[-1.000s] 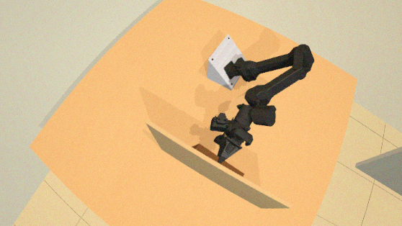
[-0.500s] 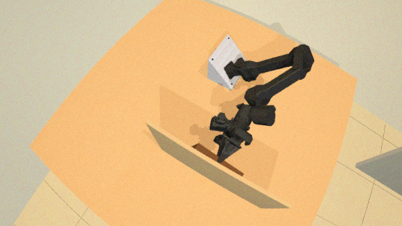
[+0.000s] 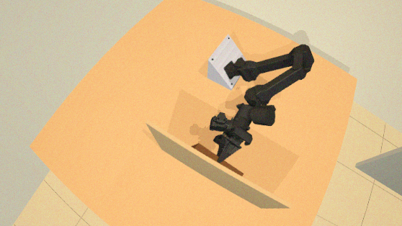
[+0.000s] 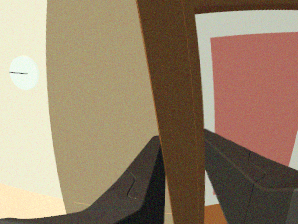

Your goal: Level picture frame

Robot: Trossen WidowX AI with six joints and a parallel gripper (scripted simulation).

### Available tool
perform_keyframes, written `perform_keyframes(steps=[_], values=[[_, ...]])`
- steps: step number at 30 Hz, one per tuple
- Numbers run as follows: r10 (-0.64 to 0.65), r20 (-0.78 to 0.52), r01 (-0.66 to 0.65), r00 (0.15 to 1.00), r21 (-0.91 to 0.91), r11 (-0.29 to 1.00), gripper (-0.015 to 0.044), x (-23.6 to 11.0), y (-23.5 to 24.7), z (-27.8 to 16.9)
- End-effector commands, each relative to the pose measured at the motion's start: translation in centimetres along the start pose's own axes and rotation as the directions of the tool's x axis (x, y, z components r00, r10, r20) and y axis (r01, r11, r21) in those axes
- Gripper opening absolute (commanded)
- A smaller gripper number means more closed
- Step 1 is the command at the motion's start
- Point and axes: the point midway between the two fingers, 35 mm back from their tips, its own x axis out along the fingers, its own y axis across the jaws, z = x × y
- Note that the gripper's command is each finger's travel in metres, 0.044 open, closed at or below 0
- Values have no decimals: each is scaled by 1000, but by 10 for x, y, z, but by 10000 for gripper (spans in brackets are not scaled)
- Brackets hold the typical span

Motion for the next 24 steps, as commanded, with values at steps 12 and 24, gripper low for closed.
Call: perform_keyframes(steps=[12, 24], values=[[8, 4, -8, 1000, 2, 1000, 0, 0, -1, 1], [1, -2, -1, 1000, 0, 1000, 0, 0, -4, 0]])
